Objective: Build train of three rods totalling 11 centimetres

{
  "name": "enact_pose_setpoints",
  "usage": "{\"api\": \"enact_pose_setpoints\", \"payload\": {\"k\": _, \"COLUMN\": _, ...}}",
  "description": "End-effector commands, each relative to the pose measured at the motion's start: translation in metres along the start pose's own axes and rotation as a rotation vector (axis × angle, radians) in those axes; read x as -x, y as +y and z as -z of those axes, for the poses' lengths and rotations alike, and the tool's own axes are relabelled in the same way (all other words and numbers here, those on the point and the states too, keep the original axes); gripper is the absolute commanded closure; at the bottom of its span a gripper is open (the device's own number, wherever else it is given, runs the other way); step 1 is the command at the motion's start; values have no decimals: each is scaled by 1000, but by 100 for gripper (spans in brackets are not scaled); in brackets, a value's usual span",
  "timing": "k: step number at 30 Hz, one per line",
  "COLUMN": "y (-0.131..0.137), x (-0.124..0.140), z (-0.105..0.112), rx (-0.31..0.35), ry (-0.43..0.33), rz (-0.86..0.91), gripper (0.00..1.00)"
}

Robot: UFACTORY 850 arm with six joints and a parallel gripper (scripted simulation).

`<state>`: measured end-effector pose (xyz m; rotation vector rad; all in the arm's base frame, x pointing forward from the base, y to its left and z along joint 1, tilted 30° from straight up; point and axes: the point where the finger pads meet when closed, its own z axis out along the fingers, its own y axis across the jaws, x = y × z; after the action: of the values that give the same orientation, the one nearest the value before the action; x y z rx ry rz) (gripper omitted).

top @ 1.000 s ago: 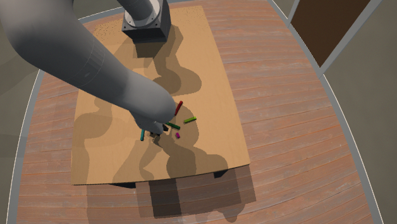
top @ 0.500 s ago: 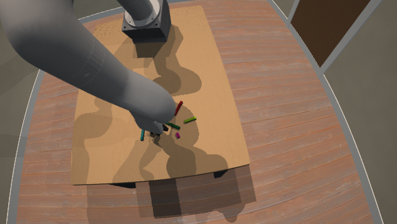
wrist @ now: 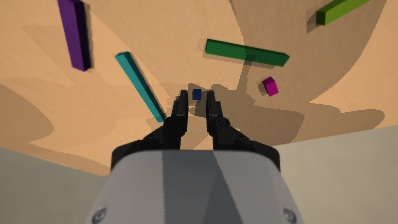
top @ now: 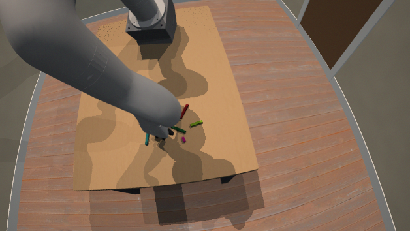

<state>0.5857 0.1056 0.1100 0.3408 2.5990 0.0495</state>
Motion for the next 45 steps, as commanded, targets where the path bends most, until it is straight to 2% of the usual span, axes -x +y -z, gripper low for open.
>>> {"api": "enact_pose_setpoints", "payload": {"k": 1, "y": 0, "x": 1, "z": 0, "rx": 1, "ry": -1, "rz": 0, "gripper": 76}}
{"api": "enact_pose_setpoints", "payload": {"k": 25, "y": 0, "x": 1, "z": -13, "rx": 1, "ry": -1, "rz": 0, "gripper": 76}}
{"api": "enact_pose_setpoints", "payload": {"k": 45, "y": 0, "x": 1, "z": -14, "rx": 1, "ry": -1, "rz": 0, "gripper": 76}}
